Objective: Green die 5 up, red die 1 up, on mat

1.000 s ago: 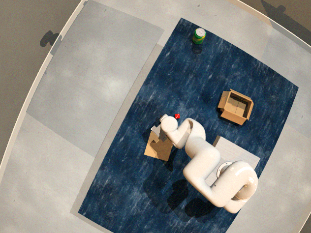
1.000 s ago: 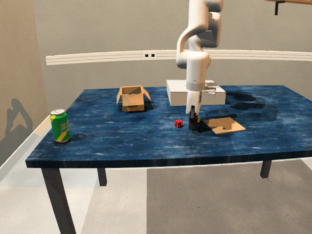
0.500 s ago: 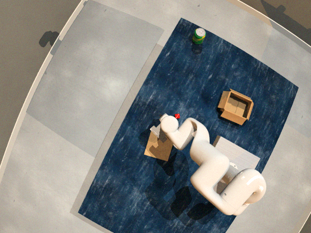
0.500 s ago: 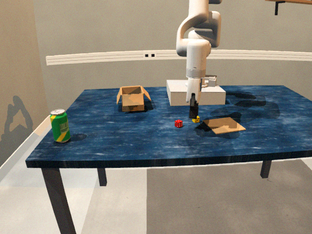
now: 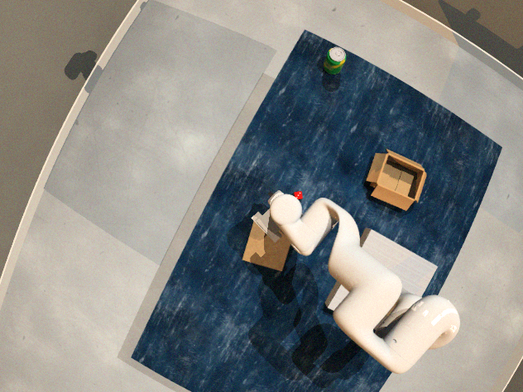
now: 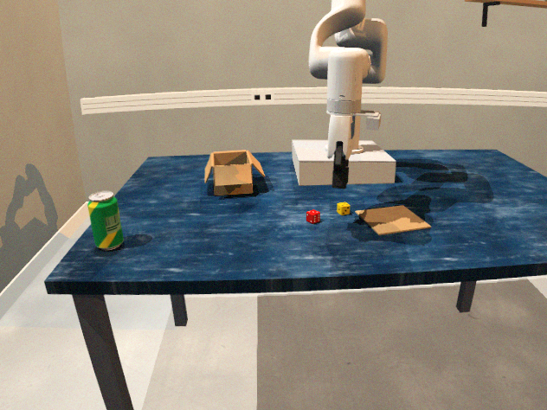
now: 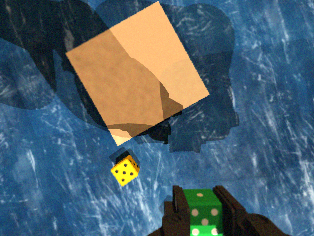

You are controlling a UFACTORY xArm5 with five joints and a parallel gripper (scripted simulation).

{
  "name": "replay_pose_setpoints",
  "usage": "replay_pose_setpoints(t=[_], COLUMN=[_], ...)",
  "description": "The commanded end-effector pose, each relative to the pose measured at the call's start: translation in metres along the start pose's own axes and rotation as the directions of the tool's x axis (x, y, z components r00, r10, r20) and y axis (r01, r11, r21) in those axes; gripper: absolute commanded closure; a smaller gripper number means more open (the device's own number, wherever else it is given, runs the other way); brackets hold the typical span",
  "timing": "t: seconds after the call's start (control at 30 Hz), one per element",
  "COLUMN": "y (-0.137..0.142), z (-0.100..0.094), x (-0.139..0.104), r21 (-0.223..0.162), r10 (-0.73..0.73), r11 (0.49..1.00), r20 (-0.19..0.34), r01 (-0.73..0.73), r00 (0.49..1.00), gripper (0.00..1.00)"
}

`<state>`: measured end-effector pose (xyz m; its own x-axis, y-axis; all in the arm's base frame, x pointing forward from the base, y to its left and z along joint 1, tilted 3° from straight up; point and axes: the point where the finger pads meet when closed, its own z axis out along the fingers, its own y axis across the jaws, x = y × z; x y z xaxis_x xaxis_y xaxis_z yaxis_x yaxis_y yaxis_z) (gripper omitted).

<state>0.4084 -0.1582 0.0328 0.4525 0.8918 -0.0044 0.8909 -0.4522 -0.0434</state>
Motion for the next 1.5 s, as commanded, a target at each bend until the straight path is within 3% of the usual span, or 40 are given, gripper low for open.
replay_pose_setpoints(t=[0.0,0.07,0.13,0.17,0.2,0.27,0.3,0.33,0.47,1.03,1.47], y=[0.002,0.001,-0.002,-0.002,-0.005,-0.005,-0.007,-0.013,-0.021,-0.022,-0.022], z=[-0.002,-0.003,-0.006,-0.006,-0.006,-0.006,-0.007,-0.008,-0.01,-0.008,0.029], x=[0.0,0.011,0.057,0.057,0.075,0.075,0.086,0.113,0.141,0.142,0.143], r21=[-0.005,-0.005,-0.008,-0.008,-0.009,-0.009,-0.009,-0.01,-0.011,-0.011,-0.011], r10=[0.0,-0.032,-0.168,-0.168,-0.221,-0.221,-0.253,-0.329,-0.408,-0.412,-0.412], r11=[1.0,0.999,0.986,0.986,0.975,0.975,0.967,0.944,0.913,0.911,0.911], r20=[0.0,0.001,0.005,0.005,0.007,0.007,0.008,0.011,0.014,0.014,0.014], r01=[0.0,0.032,0.168,0.168,0.221,0.221,0.253,0.329,0.408,0.412,0.412], r00=[1.0,0.999,0.986,0.986,0.975,0.975,0.967,0.944,0.913,0.911,0.911], gripper=[0.79,0.79,0.79,0.79,0.79,0.79,0.79,0.79,0.79,0.79,0.79])
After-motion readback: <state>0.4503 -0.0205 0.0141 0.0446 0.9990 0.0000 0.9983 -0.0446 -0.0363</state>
